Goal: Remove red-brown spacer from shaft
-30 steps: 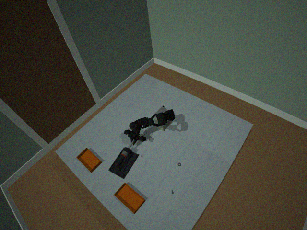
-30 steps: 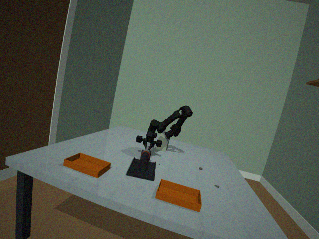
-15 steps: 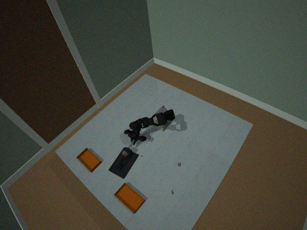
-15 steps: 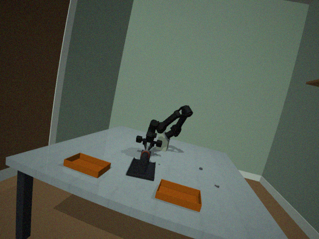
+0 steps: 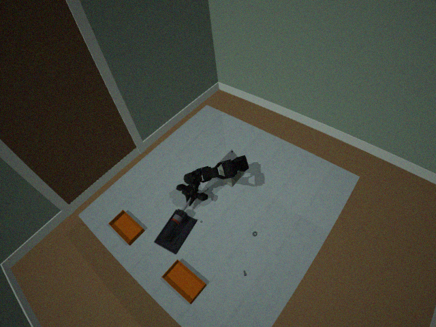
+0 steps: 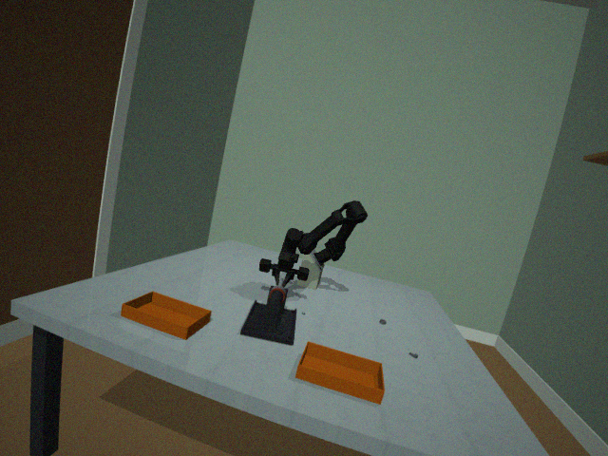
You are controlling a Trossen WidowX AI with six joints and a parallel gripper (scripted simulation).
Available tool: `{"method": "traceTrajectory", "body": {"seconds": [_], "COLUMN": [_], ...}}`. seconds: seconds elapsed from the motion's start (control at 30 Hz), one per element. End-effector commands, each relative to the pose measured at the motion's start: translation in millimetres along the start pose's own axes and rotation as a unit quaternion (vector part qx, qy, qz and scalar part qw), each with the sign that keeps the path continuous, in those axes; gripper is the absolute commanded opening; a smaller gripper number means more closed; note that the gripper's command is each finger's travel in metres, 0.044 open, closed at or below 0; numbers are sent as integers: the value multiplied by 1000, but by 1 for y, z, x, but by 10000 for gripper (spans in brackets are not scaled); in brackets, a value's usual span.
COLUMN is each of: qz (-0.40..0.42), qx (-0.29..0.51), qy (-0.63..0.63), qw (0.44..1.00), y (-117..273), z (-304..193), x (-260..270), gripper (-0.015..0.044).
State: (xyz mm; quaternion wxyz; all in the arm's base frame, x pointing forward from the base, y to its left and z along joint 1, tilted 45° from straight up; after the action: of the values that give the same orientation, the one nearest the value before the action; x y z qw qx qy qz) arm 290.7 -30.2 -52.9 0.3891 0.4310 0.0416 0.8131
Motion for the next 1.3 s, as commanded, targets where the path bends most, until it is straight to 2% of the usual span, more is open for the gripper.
{"method": "traceTrajectory", "body": {"seconds": [0.0,1.27], "qz": [2,1], "qx": [0,0], "qy": [2,2], "qw": [1000,1000], "y": [1,3], "z": [-1,-4], "x": [0,0], "gripper": [0,0]}}
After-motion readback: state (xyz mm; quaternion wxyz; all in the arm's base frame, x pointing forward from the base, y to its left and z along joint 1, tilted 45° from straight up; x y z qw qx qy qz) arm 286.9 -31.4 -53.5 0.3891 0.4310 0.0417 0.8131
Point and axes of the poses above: the point midway between the two fingers, 35 mm back from their tips, its own y axis back along the fingers, its own x axis across the jaws, z = x × y, the point moved 8 cm from there along y, back along the fingers, and after that the axes turned 2 degrees about y, right-handed, at the moved point
